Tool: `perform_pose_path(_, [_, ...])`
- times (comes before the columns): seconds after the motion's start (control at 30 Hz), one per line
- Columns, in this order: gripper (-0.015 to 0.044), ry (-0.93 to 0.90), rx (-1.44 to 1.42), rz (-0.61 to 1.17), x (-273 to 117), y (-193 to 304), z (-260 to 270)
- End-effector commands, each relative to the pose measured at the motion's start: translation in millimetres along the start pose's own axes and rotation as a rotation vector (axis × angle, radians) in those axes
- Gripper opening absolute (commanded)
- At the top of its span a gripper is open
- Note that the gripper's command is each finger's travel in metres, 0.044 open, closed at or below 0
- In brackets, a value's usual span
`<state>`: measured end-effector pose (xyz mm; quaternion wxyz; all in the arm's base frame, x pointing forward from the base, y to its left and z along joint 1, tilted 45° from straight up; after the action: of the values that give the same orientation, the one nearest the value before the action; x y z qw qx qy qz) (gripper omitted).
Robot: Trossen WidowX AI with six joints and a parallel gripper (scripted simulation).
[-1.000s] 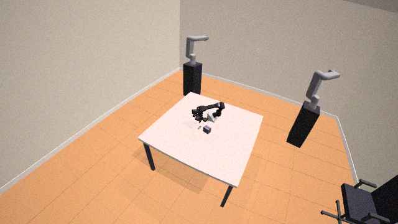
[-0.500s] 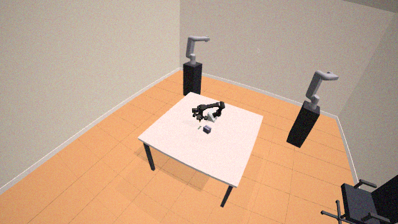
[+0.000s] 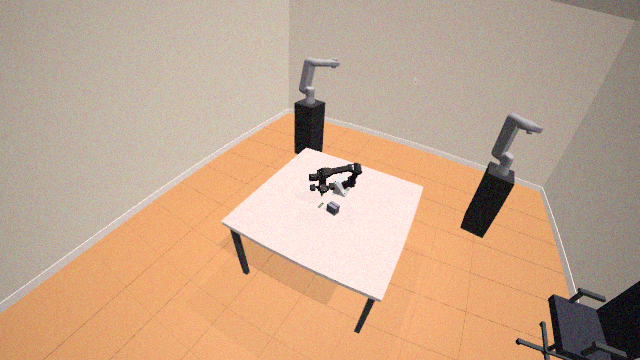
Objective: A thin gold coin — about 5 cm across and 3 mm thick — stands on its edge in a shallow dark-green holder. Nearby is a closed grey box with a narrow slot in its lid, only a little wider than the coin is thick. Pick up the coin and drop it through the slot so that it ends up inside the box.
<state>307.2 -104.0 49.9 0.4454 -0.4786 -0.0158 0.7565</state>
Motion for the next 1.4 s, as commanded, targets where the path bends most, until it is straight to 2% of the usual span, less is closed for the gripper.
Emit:
perform_pose_path(0.0, [0.0000,-0.002,-0.151,0.003,-0.2,0.8,1.1])
perform_pose_path(0.53, [0.0000,-0.003,-0.669,0.002,-0.3,1.9,2.8])
perform_pose_path(1.37, [0.0000,0.000,-0.683,0.011,-1.5,-32.8,26.7])
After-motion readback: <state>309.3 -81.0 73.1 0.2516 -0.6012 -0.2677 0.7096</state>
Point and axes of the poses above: the point midway between the two fingers, 35 mm back from their tips, its own x axis out along the fingers, its own z axis across the jaws, y = z × x, the point moved 7 cm from there along -x, back along the fingers, and after that the axes turned 2 degrees about -x, right-handed, at the moved point
